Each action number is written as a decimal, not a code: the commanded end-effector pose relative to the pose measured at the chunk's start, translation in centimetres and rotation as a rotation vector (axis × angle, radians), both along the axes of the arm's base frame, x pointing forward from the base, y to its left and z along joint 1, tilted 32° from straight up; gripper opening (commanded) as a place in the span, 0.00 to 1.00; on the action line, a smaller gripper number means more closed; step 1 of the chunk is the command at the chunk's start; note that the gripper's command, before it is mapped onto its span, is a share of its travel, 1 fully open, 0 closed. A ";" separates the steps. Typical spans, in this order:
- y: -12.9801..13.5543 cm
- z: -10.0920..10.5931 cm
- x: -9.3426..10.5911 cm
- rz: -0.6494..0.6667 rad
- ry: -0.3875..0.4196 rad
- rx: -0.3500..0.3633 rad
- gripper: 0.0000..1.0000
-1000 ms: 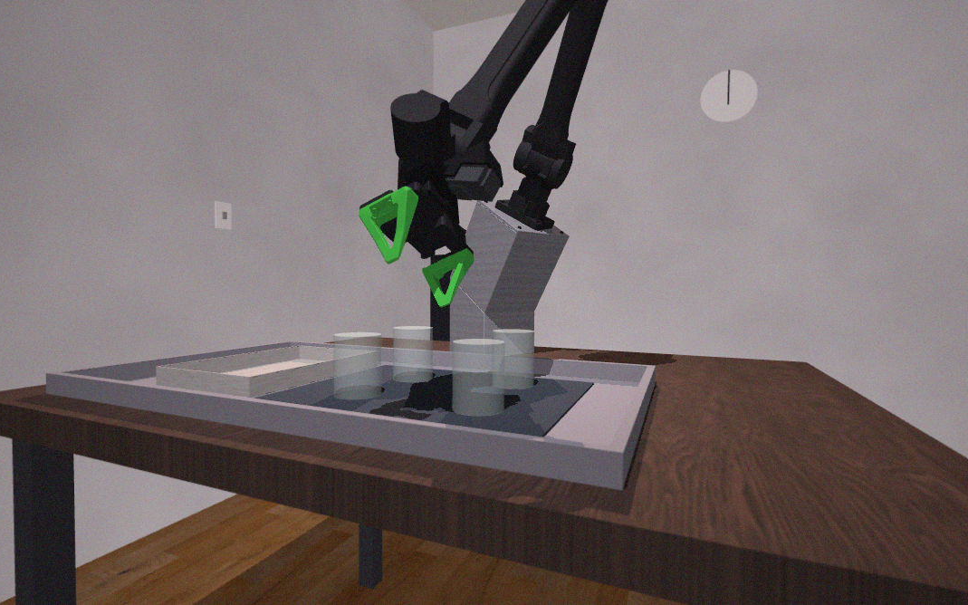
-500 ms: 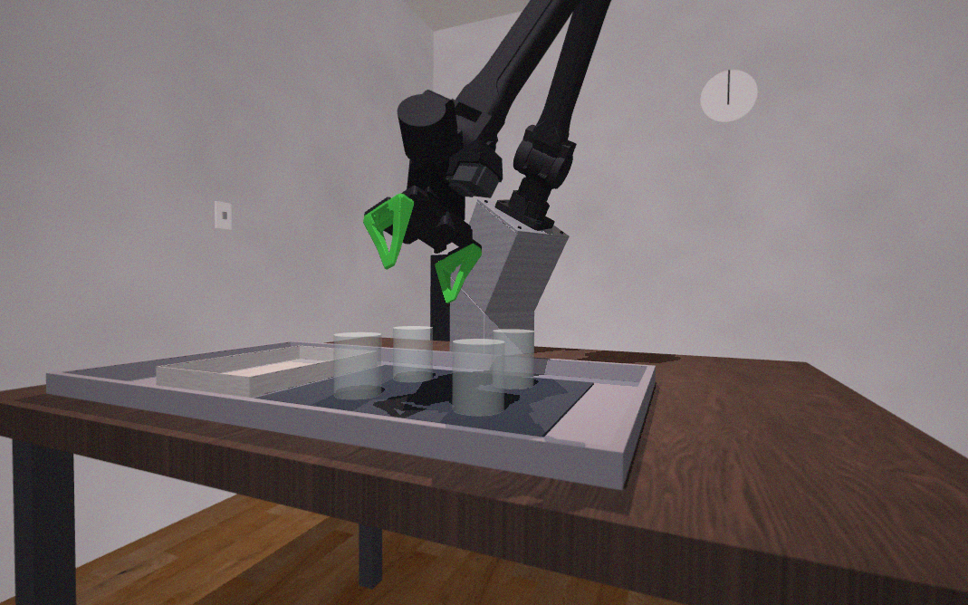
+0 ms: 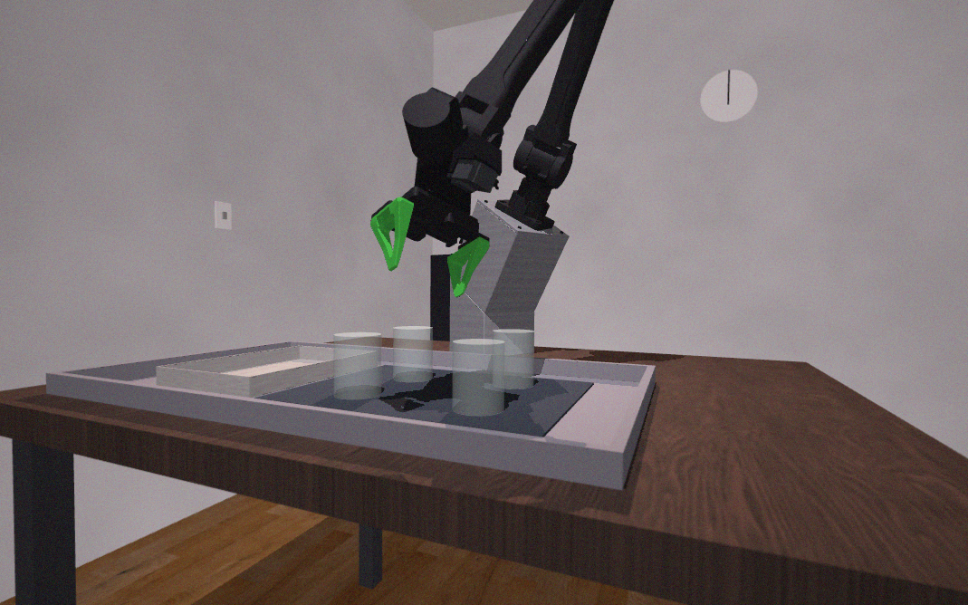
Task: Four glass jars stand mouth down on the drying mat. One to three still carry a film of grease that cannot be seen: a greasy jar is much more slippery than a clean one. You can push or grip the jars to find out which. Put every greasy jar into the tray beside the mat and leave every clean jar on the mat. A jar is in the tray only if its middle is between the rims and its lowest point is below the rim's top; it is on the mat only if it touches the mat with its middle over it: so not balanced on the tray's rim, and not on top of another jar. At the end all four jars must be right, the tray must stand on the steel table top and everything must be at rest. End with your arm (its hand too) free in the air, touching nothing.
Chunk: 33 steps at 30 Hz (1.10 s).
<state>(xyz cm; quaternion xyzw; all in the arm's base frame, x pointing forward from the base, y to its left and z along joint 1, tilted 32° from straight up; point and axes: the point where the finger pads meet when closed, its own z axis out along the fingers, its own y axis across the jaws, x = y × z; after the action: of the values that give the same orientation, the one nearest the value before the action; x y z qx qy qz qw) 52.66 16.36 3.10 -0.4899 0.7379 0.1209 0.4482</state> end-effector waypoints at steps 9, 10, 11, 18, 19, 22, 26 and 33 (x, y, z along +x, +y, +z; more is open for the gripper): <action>-1.2 0.3 -1.4 -0.086 0.115 0.025 1.00; -1.2 0.3 -1.4 -0.086 0.115 0.025 1.00; -1.8 0.0 -2.8 -0.147 0.222 0.039 1.00; -1.8 0.0 -2.8 -0.147 0.222 0.039 1.00; -2.4 -0.3 -4.2 -0.203 0.326 0.052 1.00; -2.4 -0.3 -4.2 -0.203 0.326 0.052 1.00; -2.4 -0.3 -4.2 -0.203 0.326 0.052 1.00; -2.9 -0.6 -5.6 -0.261 0.432 0.067 1.00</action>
<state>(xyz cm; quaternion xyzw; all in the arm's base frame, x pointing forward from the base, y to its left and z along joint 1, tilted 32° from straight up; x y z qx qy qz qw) 46.92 14.50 1.60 -0.3627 0.8594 0.1873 0.3078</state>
